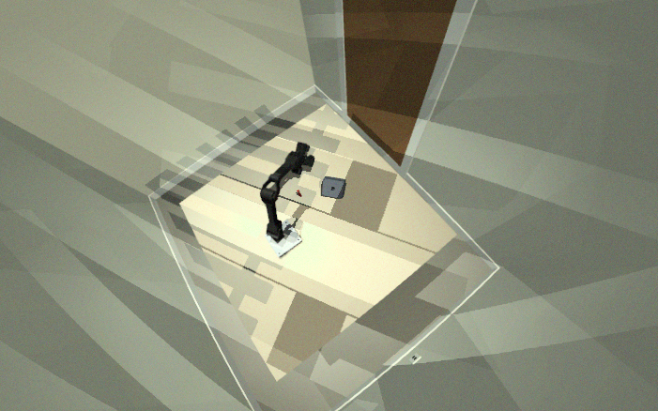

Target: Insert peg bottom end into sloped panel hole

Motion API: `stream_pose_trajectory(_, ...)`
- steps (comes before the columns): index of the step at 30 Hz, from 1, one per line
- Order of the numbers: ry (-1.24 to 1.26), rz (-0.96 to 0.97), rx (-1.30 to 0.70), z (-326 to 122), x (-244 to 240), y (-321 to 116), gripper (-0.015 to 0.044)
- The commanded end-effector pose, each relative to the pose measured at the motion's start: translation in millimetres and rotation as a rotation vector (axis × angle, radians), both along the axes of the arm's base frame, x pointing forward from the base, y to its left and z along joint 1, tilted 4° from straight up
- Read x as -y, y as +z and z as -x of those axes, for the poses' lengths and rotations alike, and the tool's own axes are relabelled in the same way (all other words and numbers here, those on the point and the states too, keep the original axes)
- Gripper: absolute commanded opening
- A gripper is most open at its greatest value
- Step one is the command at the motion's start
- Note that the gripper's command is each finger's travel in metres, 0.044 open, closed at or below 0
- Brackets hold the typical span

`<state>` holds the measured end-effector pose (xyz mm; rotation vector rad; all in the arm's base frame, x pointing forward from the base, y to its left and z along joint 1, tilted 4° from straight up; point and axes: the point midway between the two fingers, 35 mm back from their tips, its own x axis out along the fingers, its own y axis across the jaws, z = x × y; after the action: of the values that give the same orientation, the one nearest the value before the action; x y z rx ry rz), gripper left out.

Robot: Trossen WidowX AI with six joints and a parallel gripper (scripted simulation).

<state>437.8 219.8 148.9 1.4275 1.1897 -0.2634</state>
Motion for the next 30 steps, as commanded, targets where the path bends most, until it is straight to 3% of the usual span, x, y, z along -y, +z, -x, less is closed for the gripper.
stream_pose_trajectory(1,0.047,0.084,-0.001,14.1,12.5,-3.0,0.044)
stream_pose_trajectory(30,0.59,0.624,-0.138,139.6,108.5,-14.1,0.044)
